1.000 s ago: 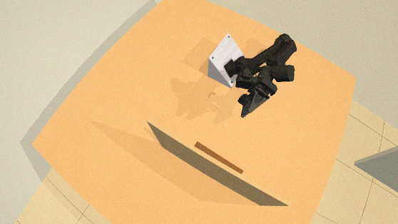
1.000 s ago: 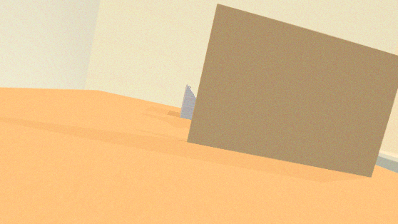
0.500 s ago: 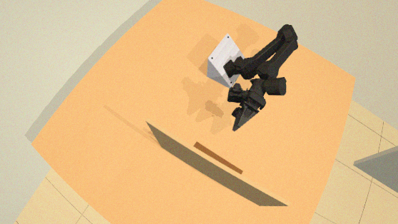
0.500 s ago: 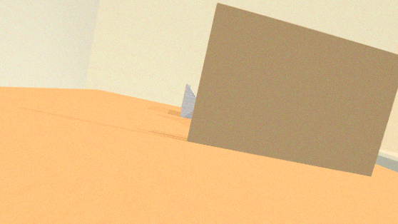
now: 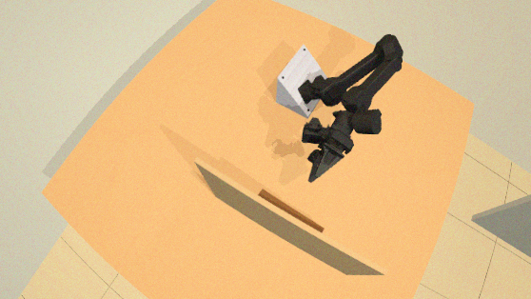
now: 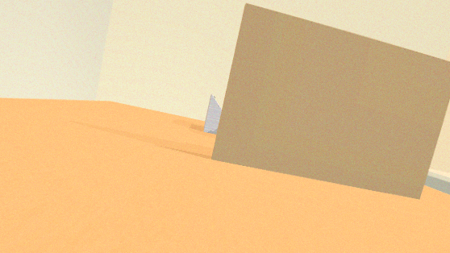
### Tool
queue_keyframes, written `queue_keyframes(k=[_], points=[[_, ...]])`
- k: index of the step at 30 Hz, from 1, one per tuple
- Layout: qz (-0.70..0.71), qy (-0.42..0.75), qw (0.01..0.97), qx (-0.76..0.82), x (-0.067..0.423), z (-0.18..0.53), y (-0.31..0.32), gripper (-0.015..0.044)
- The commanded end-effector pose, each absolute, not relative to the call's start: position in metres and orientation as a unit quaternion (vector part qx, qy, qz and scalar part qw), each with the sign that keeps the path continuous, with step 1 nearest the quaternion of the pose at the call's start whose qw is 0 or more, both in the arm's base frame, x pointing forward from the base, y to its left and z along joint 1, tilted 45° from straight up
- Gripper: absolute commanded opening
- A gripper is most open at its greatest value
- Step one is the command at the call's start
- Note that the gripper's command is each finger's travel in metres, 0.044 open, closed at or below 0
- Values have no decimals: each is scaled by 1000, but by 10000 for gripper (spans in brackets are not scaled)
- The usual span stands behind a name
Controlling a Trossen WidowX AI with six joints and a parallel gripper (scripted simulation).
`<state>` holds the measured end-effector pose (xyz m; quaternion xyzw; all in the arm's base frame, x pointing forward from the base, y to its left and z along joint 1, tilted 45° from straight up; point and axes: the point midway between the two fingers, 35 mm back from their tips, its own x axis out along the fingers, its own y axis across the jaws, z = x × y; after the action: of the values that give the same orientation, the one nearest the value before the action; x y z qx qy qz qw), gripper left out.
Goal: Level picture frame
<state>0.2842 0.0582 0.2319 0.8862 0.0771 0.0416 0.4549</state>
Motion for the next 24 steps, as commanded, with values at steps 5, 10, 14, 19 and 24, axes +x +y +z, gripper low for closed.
queue_keyframes(k=[5,10,14,19,24], points=[[42,77,453,887,331,233,66,260],[42,77,453,887,348,229,69,260],[42,77,453,887,348,229,69,260],[42,77,453,887,348,229,69,260],[42,77,453,887,350,229,70,260]])
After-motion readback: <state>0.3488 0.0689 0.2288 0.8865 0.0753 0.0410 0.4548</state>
